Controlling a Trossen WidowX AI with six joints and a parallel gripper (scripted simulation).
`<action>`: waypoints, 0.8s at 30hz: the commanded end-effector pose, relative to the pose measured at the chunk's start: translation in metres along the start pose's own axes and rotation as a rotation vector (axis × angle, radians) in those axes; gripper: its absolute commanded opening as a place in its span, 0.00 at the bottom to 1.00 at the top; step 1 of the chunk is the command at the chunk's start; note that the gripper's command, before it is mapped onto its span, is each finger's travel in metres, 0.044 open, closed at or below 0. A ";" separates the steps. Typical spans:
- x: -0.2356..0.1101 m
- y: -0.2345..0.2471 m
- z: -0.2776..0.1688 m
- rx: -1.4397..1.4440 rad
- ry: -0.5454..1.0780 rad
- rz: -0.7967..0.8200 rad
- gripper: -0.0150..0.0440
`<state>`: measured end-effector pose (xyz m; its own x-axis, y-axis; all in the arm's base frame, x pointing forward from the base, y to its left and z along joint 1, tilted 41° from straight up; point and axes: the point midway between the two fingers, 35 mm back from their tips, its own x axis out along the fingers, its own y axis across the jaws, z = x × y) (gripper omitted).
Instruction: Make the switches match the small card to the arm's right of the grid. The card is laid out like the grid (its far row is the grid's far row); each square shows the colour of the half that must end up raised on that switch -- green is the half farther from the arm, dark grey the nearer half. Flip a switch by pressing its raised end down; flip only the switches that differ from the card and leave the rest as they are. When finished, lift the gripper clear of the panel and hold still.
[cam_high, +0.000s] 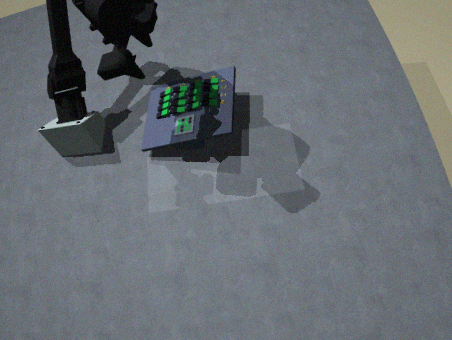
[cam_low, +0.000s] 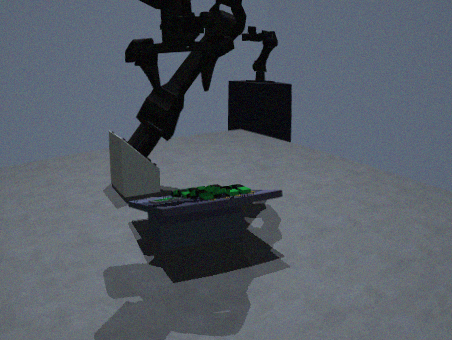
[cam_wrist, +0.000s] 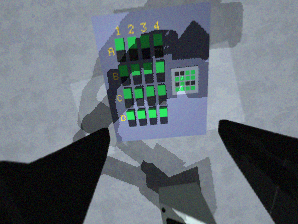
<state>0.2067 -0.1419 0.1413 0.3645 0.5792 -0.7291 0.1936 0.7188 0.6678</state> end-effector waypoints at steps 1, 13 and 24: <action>0.002 -0.001 0.002 -0.001 0.000 -0.002 0.89; 0.096 -0.006 0.053 -0.033 -0.017 -0.014 0.35; 0.131 -0.006 0.053 -0.033 -0.044 -0.013 0.25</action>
<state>0.2991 -0.0945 0.0545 0.3905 0.5542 -0.7351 0.1658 0.7431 0.6483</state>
